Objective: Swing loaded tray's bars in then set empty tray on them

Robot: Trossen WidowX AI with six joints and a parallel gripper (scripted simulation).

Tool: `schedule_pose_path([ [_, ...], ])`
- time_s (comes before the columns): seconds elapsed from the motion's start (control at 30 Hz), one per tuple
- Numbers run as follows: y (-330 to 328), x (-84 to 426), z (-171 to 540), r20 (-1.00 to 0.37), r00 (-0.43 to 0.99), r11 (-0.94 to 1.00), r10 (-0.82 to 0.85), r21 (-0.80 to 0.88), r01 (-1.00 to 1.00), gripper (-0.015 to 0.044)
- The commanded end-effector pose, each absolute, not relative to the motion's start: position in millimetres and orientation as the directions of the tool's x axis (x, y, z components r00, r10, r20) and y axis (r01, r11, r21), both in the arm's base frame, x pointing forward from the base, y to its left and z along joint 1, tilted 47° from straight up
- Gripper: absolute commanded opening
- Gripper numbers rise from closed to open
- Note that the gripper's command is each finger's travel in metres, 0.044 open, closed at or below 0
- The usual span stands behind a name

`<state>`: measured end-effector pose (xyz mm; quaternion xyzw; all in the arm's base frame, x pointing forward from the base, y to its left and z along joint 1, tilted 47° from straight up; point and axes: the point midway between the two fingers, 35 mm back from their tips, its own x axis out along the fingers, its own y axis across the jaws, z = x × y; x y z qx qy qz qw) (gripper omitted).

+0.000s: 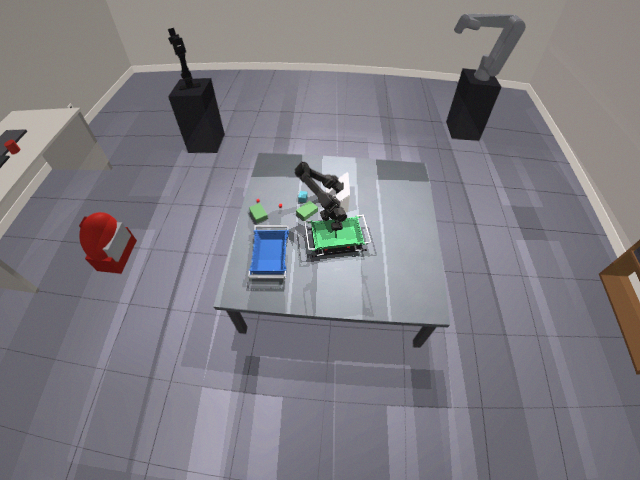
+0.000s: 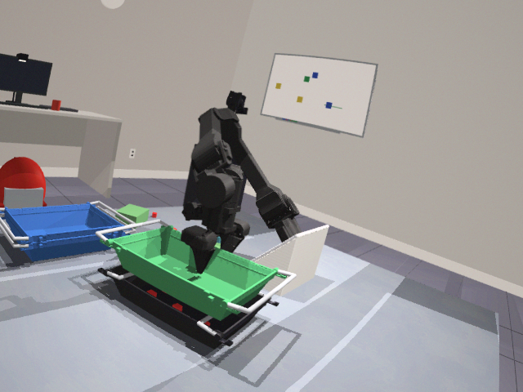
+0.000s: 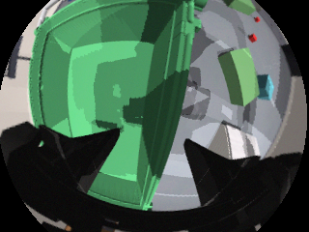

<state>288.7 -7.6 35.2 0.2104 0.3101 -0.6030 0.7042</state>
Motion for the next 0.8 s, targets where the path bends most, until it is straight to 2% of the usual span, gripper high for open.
schedule_pose_path([
  [0.0, -7.6, 288.7, 35.2, -0.690, 0.081, 0.184, -0.719, -0.077, 0.980, 0.0440],
  [0.77, 71.9, 280.2, 110.7, -0.693, 0.076, 0.184, -0.717, -0.082, 0.980, 0.0440],
])
